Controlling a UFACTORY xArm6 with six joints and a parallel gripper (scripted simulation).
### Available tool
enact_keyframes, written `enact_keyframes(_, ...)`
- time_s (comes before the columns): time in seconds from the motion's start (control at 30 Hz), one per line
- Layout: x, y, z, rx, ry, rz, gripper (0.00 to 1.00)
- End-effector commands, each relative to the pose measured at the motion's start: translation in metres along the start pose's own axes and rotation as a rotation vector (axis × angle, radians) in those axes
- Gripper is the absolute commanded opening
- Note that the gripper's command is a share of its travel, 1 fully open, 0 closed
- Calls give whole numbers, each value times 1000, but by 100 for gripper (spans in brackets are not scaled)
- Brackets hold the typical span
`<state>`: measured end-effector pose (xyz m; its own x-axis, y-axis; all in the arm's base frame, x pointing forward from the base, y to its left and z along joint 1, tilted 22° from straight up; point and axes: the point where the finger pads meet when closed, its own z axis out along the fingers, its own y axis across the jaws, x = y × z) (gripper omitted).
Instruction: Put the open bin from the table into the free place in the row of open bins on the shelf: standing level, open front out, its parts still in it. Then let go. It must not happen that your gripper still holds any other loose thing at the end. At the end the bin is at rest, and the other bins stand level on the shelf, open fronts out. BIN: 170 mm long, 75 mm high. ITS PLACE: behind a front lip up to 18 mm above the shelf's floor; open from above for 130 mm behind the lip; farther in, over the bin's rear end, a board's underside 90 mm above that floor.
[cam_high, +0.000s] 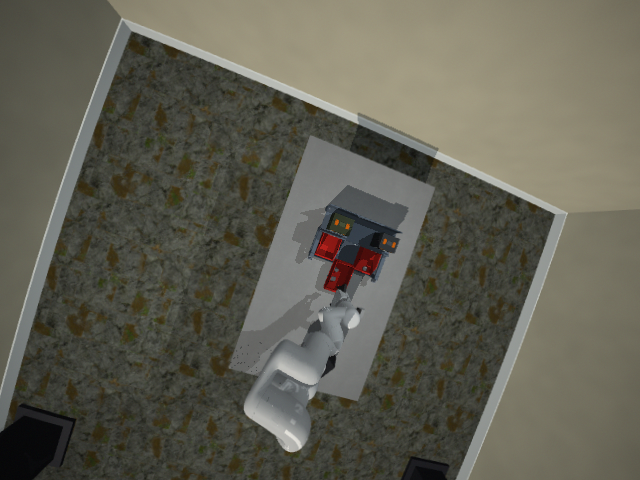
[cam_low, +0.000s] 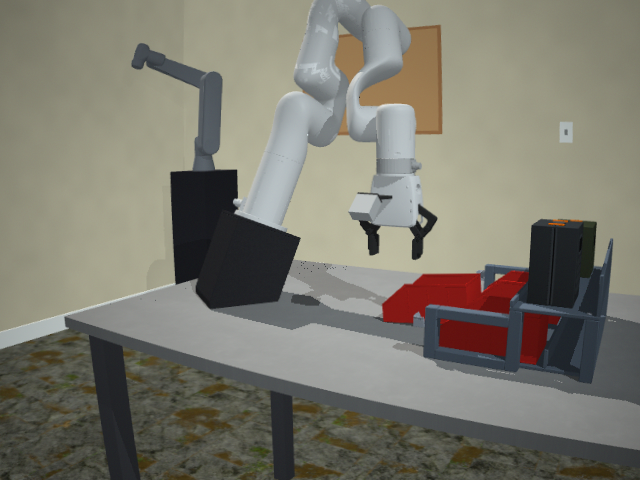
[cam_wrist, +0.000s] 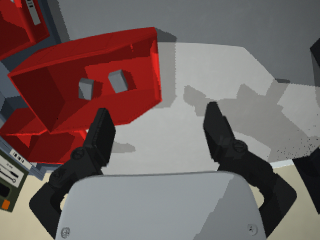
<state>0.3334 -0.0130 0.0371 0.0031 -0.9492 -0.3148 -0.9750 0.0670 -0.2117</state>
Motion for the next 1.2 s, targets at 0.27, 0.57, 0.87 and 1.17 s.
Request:
enact_keyframes(0.27,0,0,54,112,1,-1,100)
enact_keyframes(0.57,0,0,54,112,1,-1,100)
enact_keyframes(0.87,0,0,84,111,1,0,100)
enact_keyframes(1.17,0,0,84,111,1,0,100)
